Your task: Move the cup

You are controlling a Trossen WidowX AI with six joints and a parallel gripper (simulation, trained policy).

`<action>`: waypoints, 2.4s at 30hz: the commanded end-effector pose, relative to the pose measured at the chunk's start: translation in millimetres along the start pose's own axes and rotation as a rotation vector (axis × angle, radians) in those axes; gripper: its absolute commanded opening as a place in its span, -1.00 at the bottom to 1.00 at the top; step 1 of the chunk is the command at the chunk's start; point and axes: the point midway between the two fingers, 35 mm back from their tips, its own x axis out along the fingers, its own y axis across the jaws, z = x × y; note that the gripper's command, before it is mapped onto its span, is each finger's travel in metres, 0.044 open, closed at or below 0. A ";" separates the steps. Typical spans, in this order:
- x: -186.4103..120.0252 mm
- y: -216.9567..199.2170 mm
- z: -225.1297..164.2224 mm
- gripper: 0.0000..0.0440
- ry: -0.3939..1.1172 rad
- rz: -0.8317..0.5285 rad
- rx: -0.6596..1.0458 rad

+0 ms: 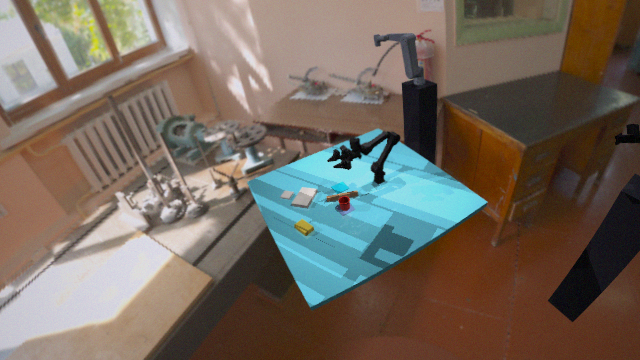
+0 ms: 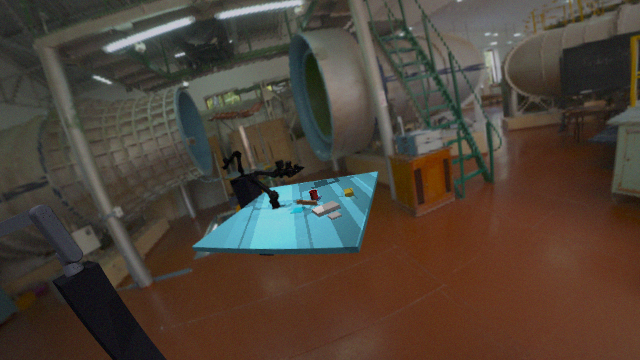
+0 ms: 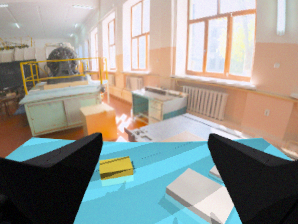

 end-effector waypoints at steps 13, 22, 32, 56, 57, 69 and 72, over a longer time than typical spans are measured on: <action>9.3 12.3 7.0 -0.69 0.071 0.035 0.027; 20.5 25.2 8.8 -0.57 0.160 0.068 0.100; 32.0 39.8 8.3 -0.56 0.277 0.089 0.193; 49.7 72.3 0.5 -0.45 0.586 0.052 0.442; 50.1 73.6 0.0 -0.45 0.600 0.048 0.452; 53.2 87.7 -10.1 -0.42 0.765 -0.026 0.574; 53.4 90.6 -13.7 -0.42 0.806 -0.050 0.601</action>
